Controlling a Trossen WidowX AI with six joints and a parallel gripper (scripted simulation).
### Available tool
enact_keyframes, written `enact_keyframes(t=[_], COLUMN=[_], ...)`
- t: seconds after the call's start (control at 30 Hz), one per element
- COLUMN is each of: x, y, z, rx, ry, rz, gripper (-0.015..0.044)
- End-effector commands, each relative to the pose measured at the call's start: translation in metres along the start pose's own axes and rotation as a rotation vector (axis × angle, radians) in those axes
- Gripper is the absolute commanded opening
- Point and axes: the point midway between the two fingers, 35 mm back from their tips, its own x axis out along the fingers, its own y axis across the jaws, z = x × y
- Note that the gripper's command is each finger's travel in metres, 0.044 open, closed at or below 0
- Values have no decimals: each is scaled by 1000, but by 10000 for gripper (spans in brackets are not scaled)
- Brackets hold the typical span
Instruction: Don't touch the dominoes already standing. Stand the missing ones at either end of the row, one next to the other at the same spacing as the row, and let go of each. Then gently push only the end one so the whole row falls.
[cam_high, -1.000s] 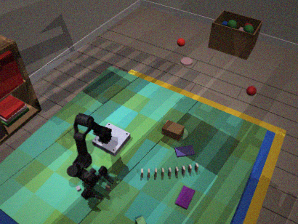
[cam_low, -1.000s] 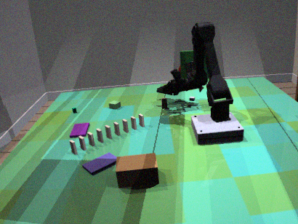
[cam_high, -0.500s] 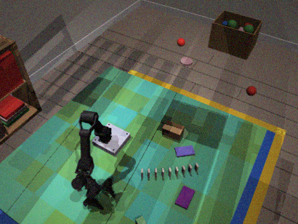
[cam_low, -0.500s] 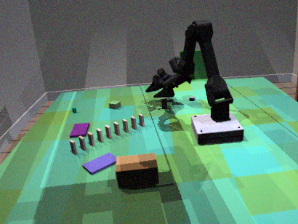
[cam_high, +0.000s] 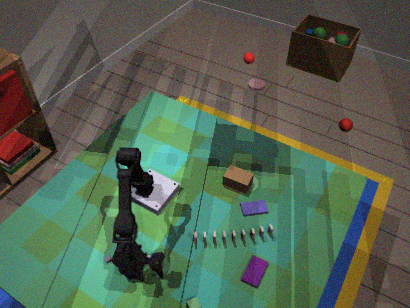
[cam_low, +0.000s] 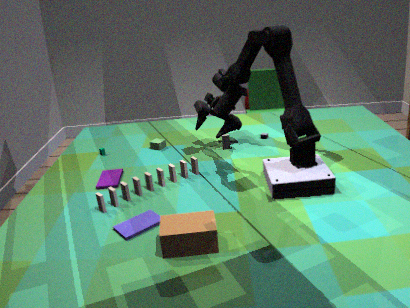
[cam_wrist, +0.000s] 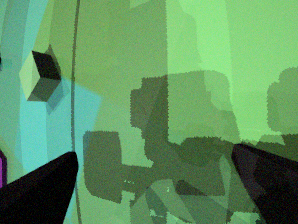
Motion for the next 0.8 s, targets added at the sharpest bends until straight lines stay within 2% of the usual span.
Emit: enact_keyframes(t=[0.0, 0.3, 0.77], x=[-60, -92, -88], y=[22, 24, 22], z=[-28, -49, -50], rx=[193, 232, 233], ry=[152, 220, 221], rz=[-416, -586, -589], gripper=[440, 440, 440])
